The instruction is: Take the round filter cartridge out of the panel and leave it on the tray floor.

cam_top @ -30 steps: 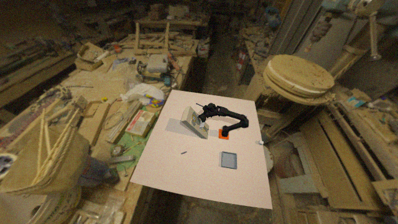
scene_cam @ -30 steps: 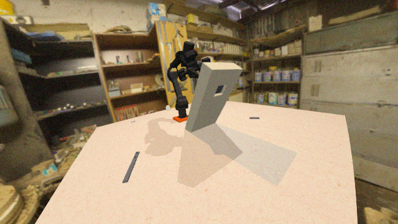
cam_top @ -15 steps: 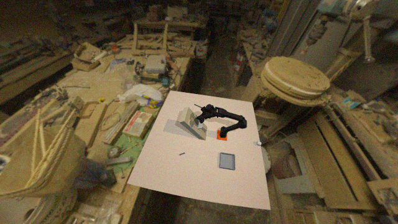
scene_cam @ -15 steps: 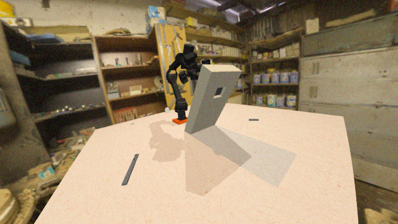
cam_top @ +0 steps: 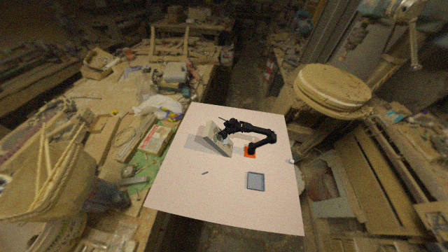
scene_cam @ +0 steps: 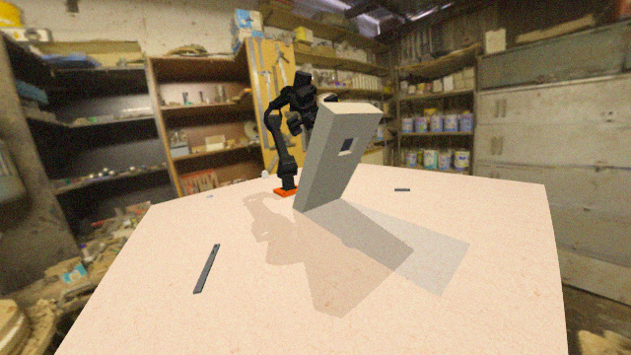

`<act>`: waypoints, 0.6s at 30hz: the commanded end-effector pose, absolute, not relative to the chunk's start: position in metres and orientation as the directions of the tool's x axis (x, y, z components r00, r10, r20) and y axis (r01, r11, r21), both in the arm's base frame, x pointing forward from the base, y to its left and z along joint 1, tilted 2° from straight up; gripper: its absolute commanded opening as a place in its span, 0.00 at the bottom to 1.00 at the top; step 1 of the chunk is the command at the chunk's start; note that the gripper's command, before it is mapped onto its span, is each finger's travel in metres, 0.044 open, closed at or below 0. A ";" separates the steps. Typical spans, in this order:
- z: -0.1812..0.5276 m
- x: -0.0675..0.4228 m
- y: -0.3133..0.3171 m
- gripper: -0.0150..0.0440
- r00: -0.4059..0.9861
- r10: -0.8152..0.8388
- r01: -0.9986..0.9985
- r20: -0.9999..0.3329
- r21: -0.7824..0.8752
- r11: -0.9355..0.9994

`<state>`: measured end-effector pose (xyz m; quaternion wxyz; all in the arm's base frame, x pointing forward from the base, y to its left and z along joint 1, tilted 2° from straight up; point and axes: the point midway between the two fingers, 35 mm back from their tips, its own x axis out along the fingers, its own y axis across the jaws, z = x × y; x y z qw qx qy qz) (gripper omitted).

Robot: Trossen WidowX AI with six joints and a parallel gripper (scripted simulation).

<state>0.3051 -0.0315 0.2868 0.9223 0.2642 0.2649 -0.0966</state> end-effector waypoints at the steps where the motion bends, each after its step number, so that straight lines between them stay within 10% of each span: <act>1: 0.280 0.311 -0.032 0.40 0.836 -0.041 0.327 -0.547 0.436 0.838; 18: 0.268 0.327 -0.033 0.40 0.837 -0.041 0.326 -0.546 0.437 0.838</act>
